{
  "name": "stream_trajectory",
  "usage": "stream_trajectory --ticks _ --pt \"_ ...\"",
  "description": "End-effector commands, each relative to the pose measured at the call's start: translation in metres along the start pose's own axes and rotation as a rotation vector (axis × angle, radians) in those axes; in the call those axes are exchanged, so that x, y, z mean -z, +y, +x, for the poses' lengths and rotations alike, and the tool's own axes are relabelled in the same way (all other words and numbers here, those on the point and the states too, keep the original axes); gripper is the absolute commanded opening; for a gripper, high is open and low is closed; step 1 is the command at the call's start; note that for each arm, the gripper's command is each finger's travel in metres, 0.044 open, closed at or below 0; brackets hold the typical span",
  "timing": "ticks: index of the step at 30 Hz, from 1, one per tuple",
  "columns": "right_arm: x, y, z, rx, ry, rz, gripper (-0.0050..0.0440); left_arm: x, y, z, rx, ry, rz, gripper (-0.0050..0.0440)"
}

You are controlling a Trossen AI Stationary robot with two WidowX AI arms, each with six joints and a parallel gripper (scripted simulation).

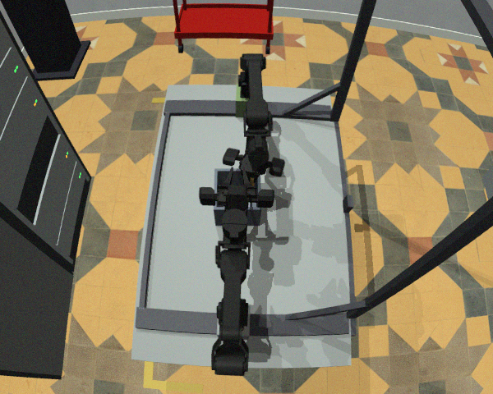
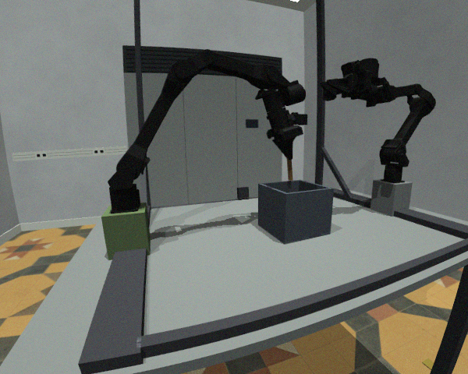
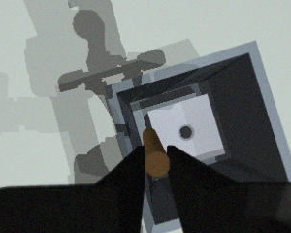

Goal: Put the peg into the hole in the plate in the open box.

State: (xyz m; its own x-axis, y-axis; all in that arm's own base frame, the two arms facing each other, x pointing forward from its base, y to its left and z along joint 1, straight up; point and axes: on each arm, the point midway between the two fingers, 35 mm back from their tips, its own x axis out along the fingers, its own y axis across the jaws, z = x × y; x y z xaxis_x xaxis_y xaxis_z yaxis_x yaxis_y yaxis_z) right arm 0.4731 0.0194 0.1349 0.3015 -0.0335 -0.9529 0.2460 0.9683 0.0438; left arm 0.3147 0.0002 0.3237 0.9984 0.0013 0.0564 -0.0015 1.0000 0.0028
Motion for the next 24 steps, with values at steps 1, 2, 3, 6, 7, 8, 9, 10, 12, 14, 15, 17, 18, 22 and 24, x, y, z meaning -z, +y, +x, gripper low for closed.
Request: stream_trajectory --ticks 1,2,3,6,7,8,9,10,12,14,15,17,18,22,24 --pt "-0.002 -0.006 0.004 -0.006 0.007 -0.057 -0.0050 -0.010 0.000 -0.001 0.002 -0.024 -0.005 0.0126" --pt "-0.002 -0.006 0.004 -0.006 0.007 -0.057 -0.0050 -0.010 0.000 -0.001 0.002 -0.024 -0.005 0.0126" --pt "0.003 -0.005 0.009 -0.001 0.028 -0.073 -0.0050 -0.009 0.000 -0.001 0.001 -0.023 -0.003 0.0126" --pt "0.005 -0.021 0.024 0.004 0.060 -0.119 -0.0050 -0.010 0.000 -0.001 0.002 -0.024 -0.005 0.0126" --pt "0.006 -0.028 0.029 0.004 0.073 -0.145 -0.0050 -0.010 0.000 -0.001 0.002 -0.024 -0.005 0.0126" --pt "0.007 -0.035 0.035 0.002 0.088 -0.175 -0.0050 -0.010 0.000 -0.001 0.002 -0.024 -0.005 0.0126" --pt "0.006 -0.043 0.040 -0.001 0.096 -0.202 -0.0050 -0.010 0.000 -0.001 0.002 -0.024 -0.005 0.0126" --pt "0.006 -0.048 0.043 -0.006 0.102 -0.230 -0.0050 -0.010 0.000 -0.001 0.002 -0.024 -0.005 0.0126" --pt "0.003 -0.055 0.045 -0.014 0.101 -0.267 -0.0050 -0.010 0.000 -0.001 0.002 -0.024 -0.005 0.0126" --pt "0.001 -0.056 0.044 -0.017 0.092 -0.278 -0.0050 -0.010 0.000 -0.001 0.002 -0.024 -0.005 0.0126" --pt "-0.001 -0.053 0.038 -0.021 0.079 -0.281 -0.0050 -0.010 0.000 -0.001 0.002 -0.024 -0.005 0.0126" --pt "-0.002 -0.047 0.032 -0.019 0.066 -0.261 -0.0050 -0.010 0.000 -0.001 0.002 -0.024 -0.005 0.0126" --pt "-0.002 -0.047 0.032 -0.019 0.066 -0.261 -0.0050 -0.010 0.000 -0.001 0.002 -0.024 -0.005 0.0126" --pt "0.007 -0.048 0.043 -0.009 0.105 -0.252 -0.0050 -0.010 0.000 -0.001 0.002 -0.024 -0.005 0.0126" --pt "0.007 -0.049 0.045 -0.008 0.105 -0.250 -0.0050 -0.010 0.000 -0.001 0.002 -0.024 -0.005 0.0126"
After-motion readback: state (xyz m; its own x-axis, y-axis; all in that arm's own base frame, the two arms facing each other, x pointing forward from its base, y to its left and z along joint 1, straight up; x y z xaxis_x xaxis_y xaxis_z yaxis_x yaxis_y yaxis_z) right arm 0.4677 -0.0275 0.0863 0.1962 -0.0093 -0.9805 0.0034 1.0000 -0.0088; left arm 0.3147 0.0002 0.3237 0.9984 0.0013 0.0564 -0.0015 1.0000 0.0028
